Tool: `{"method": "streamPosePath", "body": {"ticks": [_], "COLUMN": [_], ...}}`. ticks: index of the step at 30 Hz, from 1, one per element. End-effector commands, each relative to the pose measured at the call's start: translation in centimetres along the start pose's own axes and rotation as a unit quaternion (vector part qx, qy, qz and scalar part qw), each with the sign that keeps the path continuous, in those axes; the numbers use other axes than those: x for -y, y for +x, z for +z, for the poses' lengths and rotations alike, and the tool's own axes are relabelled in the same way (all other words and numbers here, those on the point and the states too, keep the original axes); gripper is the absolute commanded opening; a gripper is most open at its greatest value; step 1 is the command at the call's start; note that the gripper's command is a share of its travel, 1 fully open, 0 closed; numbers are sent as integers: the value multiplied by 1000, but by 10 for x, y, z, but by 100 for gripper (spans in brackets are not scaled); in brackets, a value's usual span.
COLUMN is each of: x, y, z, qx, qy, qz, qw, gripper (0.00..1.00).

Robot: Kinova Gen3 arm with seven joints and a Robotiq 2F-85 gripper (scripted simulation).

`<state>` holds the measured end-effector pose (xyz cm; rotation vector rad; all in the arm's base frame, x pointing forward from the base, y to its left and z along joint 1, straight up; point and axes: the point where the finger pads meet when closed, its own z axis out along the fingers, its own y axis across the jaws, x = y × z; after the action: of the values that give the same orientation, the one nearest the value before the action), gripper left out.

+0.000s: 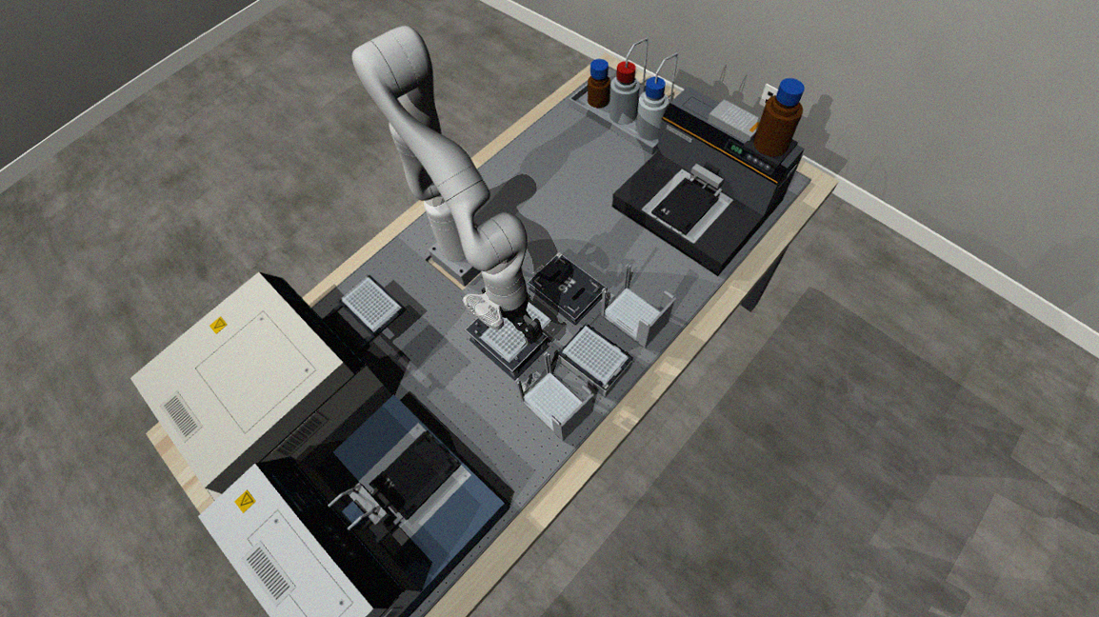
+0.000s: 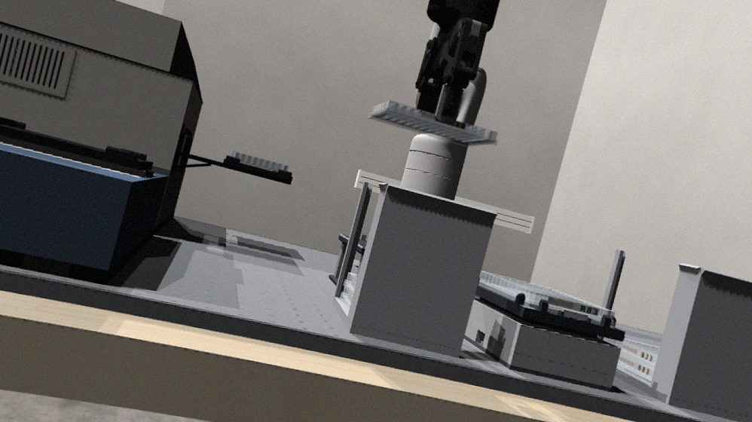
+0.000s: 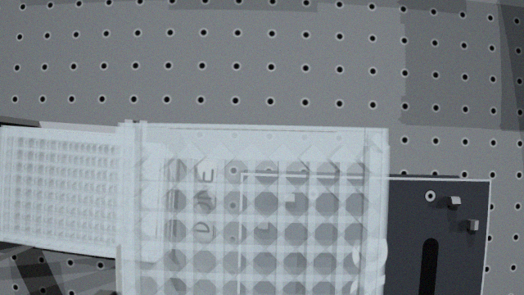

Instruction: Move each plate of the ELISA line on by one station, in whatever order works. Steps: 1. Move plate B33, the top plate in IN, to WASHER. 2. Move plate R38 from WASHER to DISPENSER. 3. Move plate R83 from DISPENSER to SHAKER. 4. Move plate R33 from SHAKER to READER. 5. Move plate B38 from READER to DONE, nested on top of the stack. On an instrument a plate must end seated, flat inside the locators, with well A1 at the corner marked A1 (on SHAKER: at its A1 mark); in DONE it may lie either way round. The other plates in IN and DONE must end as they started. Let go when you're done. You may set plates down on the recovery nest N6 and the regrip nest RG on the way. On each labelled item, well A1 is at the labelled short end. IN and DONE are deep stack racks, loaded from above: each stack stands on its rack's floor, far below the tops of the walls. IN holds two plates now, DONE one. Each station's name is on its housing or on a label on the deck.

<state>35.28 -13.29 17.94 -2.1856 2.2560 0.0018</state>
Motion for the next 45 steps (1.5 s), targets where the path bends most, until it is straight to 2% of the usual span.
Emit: {"method": "streamPosePath", "body": {"ticks": [1, 10, 12, 27, 29, 45], "x": [-4, -15, -15, -23, -23, -22], "y": [-12, -40, -40, -89, -89, -139], "z": [-1, -1, -1, -1, -1, -1], "qx": [-1, 0, 0, 0, 0, 0], "qy": [1, 1, 1, 1, 1, 1], "qz": [0, 0, 0, 0, 0, -1], "qw": [1000, 1000, 1000, 1000, 1000, 1000], "gripper": [94, 94, 94, 94, 94, 94]}}
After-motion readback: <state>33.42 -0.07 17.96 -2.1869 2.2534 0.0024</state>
